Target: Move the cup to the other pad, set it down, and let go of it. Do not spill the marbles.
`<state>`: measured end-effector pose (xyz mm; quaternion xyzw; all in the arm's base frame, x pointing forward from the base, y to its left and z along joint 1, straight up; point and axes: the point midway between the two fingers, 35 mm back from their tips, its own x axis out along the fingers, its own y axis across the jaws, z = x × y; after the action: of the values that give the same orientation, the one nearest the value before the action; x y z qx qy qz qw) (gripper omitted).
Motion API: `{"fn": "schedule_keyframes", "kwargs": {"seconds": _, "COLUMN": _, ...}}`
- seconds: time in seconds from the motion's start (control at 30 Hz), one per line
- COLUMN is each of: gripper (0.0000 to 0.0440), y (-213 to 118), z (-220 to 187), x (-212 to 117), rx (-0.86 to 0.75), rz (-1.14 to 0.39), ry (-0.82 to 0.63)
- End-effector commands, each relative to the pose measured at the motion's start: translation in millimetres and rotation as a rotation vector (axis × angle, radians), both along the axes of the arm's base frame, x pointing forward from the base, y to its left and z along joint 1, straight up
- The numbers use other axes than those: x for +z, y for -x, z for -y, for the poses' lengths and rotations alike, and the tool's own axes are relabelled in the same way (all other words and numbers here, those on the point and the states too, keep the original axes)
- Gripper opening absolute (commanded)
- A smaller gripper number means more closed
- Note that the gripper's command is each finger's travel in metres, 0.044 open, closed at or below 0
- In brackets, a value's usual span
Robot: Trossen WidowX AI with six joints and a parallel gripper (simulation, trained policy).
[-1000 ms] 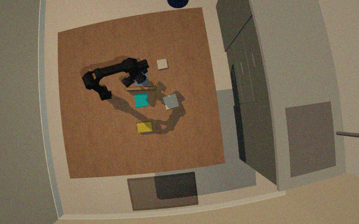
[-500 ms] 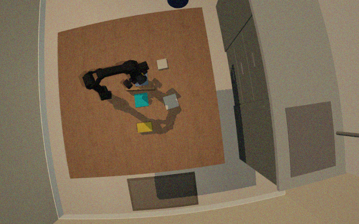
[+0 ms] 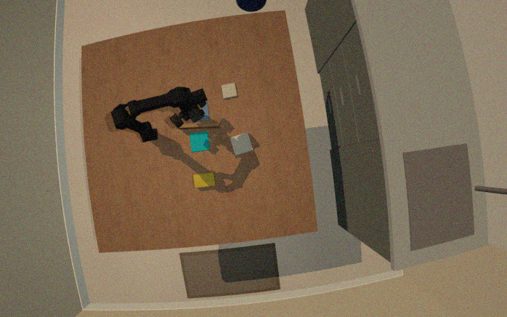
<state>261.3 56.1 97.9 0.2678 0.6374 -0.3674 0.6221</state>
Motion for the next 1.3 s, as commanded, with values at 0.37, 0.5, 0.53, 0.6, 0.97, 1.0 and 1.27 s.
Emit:
{"fn": "schedule_keyframes", "kwargs": {"seconds": 0.37, "gripper": 0.0010, "y": -8, "z": 21, "x": 39, "rx": -0.131, "rz": 0.101, "ry": -0.031}}
{"fn": "schedule_keyframes", "kwargs": {"seconds": 0.5, "gripper": 0.0006, "y": -12, "z": 30, "x": 44, "rx": -0.164, "rz": 0.131, "ry": -0.033}}
{"fn": "schedule_keyframes", "kwargs": {"seconds": 0.53, "gripper": 0.0006, "y": -14, "z": 33, "x": 45, "rx": -0.173, "rz": 0.139, "ry": -0.033}}
{"fn": "schedule_keyframes", "kwargs": {"seconds": 0.6, "gripper": 0.0004, "y": -16, "z": 38, "x": 47, "rx": -0.189, "rz": 0.155, "ry": -0.033}}
{"fn": "schedule_keyframes", "kwargs": {"seconds": 0.97, "gripper": 0.0000, "y": -24, "z": 70, "x": 48, "rx": -0.267, "rz": 0.226, "ry": -0.024}}
{"fn": "schedule_keyframes", "kwargs": {"seconds": 1.0, "gripper": 0.0000, "y": -25, "z": 73, "x": 48, "rx": -0.273, "rz": 0.231, "ry": -0.023}}
{"fn": "schedule_keyframes", "kwargs": {"seconds": 1.27, "gripper": 0.0000, "y": -25, "z": 93, "x": 39, "rx": -0.318, "rz": 0.260, "ry": -0.015}}
